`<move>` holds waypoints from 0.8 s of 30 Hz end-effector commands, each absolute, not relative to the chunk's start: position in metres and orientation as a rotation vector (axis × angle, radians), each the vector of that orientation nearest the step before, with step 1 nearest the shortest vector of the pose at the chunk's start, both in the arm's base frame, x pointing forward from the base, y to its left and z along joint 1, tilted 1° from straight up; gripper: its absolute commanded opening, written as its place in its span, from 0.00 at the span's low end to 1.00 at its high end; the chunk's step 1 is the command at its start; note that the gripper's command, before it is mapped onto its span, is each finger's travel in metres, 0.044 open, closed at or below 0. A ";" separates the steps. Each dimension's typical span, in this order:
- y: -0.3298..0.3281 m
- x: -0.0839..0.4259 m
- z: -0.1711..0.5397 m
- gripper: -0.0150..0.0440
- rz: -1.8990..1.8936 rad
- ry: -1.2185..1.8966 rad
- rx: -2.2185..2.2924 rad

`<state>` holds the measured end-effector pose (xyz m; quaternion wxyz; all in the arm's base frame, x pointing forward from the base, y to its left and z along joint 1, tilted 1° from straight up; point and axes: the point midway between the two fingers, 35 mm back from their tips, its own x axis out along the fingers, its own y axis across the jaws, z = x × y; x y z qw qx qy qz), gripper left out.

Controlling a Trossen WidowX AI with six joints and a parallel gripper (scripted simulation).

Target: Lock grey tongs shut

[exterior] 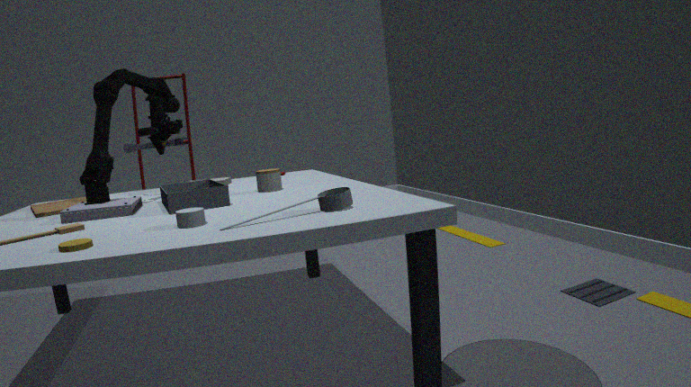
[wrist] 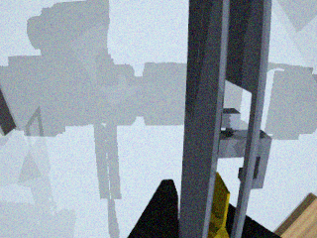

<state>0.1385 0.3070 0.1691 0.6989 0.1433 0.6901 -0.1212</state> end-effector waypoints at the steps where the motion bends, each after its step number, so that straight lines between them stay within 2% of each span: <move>1: 0.310 0.137 0.173 0.00 -0.261 1.531 0.323; 24: 0.335 0.066 0.172 0.00 0.504 1.478 -0.446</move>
